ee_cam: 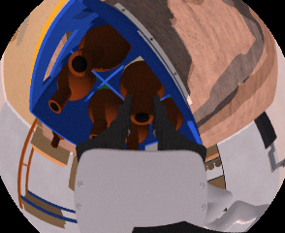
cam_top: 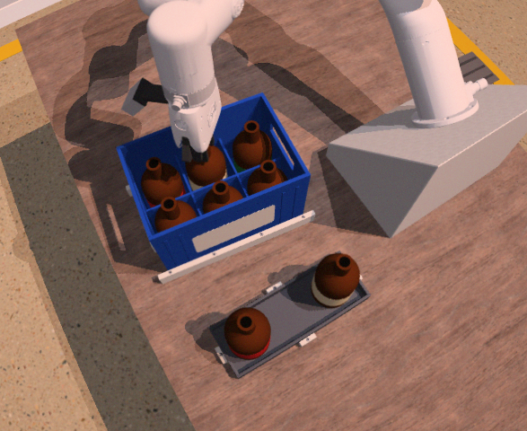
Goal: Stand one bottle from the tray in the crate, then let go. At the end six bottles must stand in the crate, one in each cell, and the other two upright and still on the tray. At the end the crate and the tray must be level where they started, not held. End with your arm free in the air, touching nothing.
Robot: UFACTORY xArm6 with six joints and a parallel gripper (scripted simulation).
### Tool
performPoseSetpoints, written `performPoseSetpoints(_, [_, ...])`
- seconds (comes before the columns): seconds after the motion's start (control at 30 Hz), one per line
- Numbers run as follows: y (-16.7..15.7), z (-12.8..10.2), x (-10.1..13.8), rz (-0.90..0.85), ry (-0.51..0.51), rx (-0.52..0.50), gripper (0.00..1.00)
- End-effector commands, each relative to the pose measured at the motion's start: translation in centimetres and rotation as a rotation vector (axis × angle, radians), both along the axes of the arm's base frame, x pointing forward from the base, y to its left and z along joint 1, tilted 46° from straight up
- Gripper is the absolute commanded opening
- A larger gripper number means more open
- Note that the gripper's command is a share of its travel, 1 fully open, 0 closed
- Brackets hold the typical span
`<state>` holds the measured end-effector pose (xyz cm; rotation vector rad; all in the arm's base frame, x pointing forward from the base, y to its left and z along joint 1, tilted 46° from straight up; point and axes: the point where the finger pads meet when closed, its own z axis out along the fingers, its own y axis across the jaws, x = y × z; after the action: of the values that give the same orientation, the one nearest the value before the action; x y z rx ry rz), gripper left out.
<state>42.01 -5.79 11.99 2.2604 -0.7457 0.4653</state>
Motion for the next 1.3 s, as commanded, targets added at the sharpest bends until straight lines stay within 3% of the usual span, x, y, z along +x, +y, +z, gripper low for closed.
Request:
performPoseSetpoints(0.0, [0.07, 0.08, 0.10, 0.002, -0.003, 0.001, 0.00])
performPoseSetpoints(0.33, [0.07, 0.08, 0.10, 0.002, -0.003, 0.001, 0.00])
performPoseSetpoints(0.37, [0.07, 0.08, 0.10, 0.002, -0.003, 0.001, 0.65])
performPoseSetpoints(1.27, [0.07, 0.08, 0.10, 0.002, -0.003, 0.001, 0.65])
